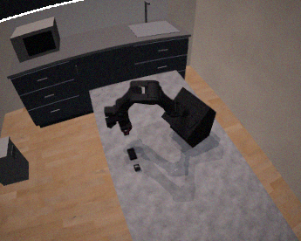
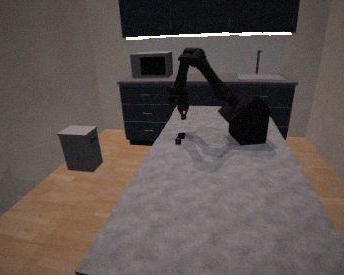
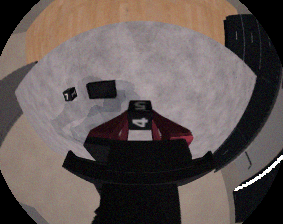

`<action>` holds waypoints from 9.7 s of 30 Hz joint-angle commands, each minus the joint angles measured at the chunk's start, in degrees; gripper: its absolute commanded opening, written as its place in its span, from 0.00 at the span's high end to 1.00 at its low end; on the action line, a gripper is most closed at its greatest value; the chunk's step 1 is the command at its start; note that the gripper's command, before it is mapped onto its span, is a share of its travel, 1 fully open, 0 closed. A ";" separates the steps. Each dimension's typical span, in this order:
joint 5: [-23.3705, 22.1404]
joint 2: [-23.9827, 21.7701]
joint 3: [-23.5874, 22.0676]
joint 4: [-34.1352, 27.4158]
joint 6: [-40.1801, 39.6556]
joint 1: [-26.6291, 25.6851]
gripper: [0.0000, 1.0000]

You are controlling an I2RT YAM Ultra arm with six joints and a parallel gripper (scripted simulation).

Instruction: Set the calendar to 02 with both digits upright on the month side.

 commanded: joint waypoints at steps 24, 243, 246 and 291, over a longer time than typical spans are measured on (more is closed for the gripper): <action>15.12 -15.17 -3.62 -2.36 21.60 24.75 0.73; 18.48 3.50 -5.56 18.90 25.33 29.73 0.73; 18.48 3.50 -5.56 18.90 25.33 29.73 0.73; 18.46 3.59 -5.34 18.76 25.32 29.70 0.73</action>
